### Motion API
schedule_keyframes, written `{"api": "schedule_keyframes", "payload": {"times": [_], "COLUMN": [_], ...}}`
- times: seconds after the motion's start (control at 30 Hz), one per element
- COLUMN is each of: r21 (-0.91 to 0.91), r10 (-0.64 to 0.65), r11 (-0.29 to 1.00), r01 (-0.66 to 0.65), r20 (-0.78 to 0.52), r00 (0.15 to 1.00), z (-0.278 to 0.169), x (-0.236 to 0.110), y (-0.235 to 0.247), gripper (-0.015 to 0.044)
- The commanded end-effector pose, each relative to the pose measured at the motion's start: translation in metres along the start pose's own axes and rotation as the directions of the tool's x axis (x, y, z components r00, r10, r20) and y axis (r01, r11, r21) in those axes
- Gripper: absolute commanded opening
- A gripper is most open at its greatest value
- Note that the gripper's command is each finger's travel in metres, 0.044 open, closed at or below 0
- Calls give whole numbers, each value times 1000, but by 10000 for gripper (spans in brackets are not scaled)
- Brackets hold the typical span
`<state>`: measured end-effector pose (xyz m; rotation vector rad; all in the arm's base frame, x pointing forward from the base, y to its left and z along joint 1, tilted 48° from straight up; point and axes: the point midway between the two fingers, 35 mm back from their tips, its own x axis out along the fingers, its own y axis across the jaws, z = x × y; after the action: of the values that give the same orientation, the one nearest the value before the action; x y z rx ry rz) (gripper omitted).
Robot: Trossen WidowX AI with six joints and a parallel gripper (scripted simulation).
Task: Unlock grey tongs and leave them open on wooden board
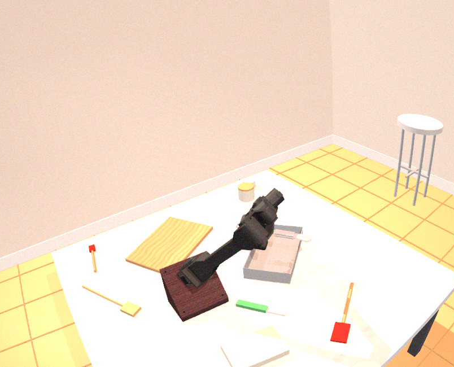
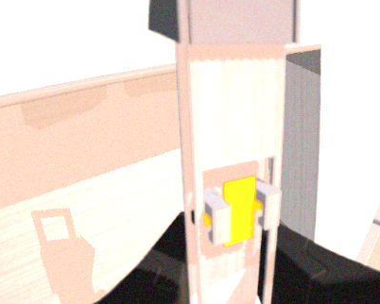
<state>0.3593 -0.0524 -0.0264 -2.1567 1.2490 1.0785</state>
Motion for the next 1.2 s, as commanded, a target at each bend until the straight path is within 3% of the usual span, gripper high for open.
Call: {"api": "schedule_keyframes", "payload": {"times": [0.0, 0.37, 1.17], "r21": [10, 13, 21], "r10": [-3, 20, 345], "r11": [1000, 1000, 938], "r01": [3, -20, -346], "r20": [-10, -3, 28], "r00": [1000, 1000, 938], "z": [-4, -3, 1], "x": [-12, -11, -7], "y": [-6, -6, -2], "gripper": [-150, -150, -150]}}
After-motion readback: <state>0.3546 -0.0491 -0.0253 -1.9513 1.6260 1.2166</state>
